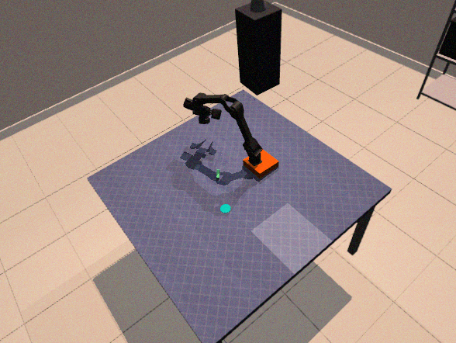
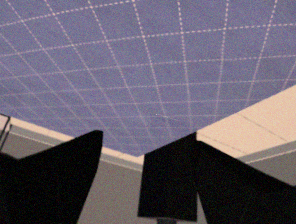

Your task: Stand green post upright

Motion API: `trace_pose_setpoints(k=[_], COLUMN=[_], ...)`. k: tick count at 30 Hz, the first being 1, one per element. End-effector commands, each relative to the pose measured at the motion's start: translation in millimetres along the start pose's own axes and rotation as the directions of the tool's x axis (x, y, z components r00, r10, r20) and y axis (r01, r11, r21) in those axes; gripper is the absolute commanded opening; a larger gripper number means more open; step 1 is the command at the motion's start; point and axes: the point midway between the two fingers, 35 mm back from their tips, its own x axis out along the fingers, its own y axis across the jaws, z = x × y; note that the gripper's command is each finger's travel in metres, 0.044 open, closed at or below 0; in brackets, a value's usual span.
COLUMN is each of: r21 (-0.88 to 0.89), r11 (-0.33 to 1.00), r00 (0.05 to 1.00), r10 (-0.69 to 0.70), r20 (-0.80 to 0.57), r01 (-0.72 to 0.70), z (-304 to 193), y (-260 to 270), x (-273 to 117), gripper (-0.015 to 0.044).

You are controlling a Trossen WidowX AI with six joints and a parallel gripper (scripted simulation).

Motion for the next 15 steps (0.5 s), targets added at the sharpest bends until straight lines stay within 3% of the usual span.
trace_pose_setpoints(k=[1,15], r21=[-0.022,-0.088], r11=[0.997,0.971], r00=[0.994,0.912], r10=[-0.065,-0.176], r20=[0.093,0.37], r01=[0.068,0.223], z=[42.8,159.4], y=[1.4,43.5], x=[-29.2,-116.7], gripper=[0.0232,0.0232])
